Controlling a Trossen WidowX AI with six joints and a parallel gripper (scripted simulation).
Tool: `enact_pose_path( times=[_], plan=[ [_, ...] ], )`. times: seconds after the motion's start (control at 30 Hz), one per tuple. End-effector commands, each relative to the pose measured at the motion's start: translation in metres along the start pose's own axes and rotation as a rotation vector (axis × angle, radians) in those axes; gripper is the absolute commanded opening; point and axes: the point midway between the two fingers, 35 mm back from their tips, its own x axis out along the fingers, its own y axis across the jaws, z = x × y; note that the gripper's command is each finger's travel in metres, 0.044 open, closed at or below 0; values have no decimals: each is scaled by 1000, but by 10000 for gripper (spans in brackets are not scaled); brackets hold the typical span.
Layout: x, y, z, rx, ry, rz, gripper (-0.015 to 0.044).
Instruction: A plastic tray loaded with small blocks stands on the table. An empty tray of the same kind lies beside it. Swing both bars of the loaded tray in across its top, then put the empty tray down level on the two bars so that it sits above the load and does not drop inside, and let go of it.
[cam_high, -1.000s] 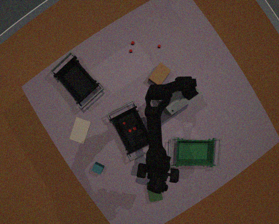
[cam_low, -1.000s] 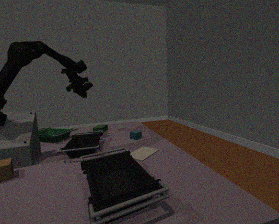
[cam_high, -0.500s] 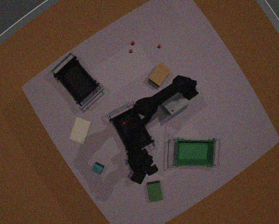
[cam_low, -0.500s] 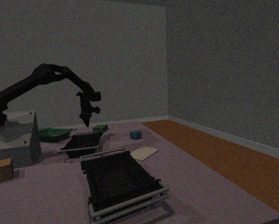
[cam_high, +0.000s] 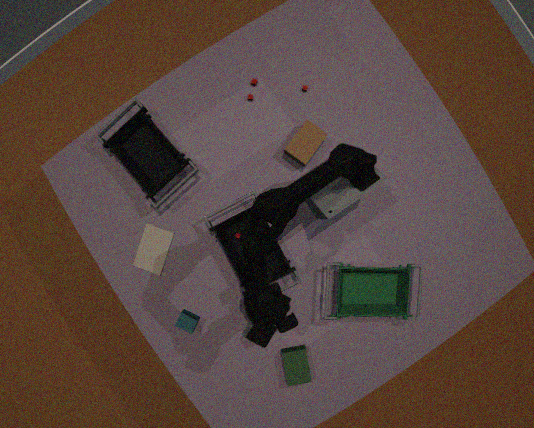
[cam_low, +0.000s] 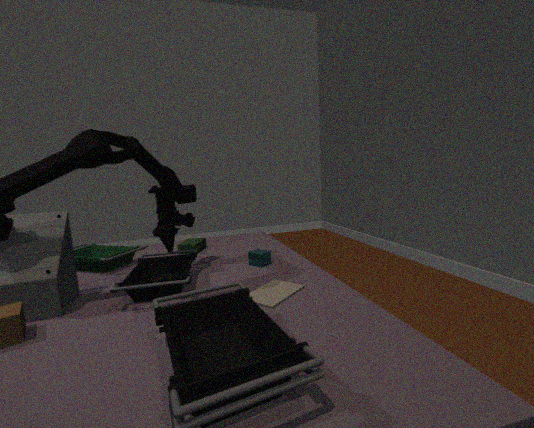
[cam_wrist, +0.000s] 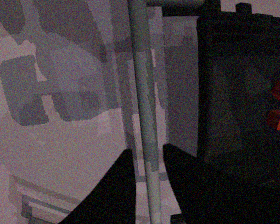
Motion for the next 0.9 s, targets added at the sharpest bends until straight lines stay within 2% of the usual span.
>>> enact_pose_path(
  times=[0.0,0.17,0.57,0.87],
  plan=[
    [25,-2,-3,-4,7,-9,86],
    [28,-3,-4,-4,7,-10,86],
    [-4,-30,-3,-5,8,-10,86],
    [1,-63,-3,-6,8,-11,86]
  ],
)
